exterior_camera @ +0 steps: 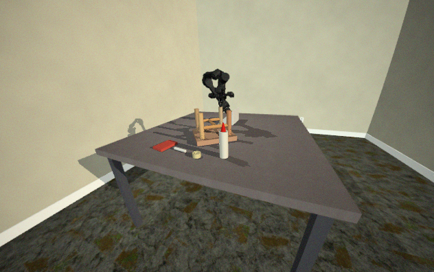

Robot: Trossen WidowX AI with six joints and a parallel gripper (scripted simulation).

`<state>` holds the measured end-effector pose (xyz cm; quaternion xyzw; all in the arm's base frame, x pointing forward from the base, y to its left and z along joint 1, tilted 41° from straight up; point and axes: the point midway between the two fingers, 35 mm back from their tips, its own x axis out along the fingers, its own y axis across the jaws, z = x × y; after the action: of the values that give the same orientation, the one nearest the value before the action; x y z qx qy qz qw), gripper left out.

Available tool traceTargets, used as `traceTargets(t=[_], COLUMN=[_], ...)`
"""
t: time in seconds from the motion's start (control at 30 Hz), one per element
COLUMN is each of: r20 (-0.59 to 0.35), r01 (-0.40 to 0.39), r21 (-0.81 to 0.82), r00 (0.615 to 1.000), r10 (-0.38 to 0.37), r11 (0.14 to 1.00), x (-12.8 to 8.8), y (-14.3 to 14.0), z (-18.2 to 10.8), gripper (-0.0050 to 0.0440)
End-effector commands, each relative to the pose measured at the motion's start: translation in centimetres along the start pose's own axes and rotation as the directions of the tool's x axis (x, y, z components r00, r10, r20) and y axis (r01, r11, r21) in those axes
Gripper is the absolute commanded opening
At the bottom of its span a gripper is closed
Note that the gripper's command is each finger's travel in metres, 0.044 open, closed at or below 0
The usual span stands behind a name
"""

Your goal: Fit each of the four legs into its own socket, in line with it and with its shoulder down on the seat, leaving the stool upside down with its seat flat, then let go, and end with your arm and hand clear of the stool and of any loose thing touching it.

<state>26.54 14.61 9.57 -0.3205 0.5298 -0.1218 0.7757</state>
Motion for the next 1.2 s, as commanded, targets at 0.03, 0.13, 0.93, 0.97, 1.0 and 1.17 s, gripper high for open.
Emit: traceTargets(t=[0.03,0.13,0.93,0.97,1.0,1.17], r20=[-0.091,-0.091,-0.091,-0.091,-0.091,-0.091], r01=[0.039,0.039,0.039,0.039,0.039,0.039], r21=[-0.019,-0.019,-0.019,-0.019,-0.019,-0.019], r00=[0.995,0.995,0.995,0.995,0.995,0.995], r10=[-0.041,-0.041,-0.041,-0.041,-0.041,-0.041], r11=[0.999,0.999,0.999,0.999,0.999,0.999], x=[2.85,2.88,3.10,3.10,3.11,3.17], y=[-0.59,-0.59,-0.60,-0.60,-0.60,-0.60], z=[-1.58,-1.59,-1.67,-1.67,-1.68,-1.70], gripper=[0.0000,0.0000,0.0000,0.0000,0.0000,0.0000])
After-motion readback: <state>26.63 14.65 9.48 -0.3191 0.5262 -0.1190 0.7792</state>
